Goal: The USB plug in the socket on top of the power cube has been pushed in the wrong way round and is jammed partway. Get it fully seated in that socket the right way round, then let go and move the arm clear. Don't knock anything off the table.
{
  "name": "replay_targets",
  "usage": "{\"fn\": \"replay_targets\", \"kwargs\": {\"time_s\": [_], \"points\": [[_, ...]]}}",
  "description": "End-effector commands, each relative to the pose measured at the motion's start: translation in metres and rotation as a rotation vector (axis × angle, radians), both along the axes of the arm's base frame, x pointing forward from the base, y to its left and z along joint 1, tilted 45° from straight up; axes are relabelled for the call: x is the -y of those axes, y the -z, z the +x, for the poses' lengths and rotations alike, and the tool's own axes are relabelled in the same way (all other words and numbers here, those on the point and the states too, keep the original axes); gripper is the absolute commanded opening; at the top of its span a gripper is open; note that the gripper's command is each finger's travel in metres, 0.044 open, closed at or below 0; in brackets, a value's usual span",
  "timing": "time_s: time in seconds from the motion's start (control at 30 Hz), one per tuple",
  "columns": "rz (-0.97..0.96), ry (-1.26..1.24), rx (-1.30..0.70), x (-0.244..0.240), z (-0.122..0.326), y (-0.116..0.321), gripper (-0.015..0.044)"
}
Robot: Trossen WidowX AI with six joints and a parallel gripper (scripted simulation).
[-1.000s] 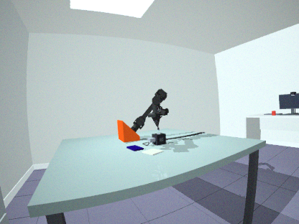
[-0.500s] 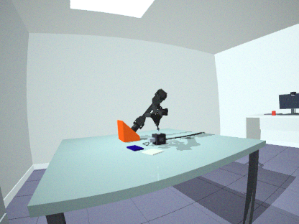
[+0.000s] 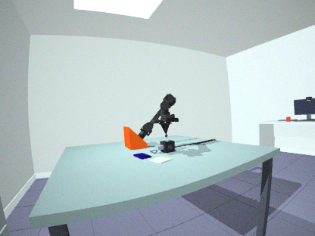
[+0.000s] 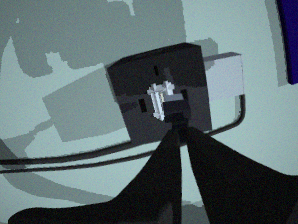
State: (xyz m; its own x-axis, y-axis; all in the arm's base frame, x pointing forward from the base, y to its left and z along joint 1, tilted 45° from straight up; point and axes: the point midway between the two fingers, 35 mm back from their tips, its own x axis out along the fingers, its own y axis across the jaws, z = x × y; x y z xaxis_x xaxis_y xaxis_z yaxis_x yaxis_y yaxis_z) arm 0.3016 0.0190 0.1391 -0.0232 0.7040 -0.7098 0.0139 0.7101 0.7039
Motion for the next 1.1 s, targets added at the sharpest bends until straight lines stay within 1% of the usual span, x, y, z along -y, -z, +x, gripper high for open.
{"fn": "replay_targets", "kwargs": {"time_s": [0.0,1.07], "points": [[-0.003,0.067,-0.065,0.0000,0.0002,0.0001,0.0000],[-0.022,0.662,-0.654,0.0000,0.0002,0.0001,0.0000]]}}
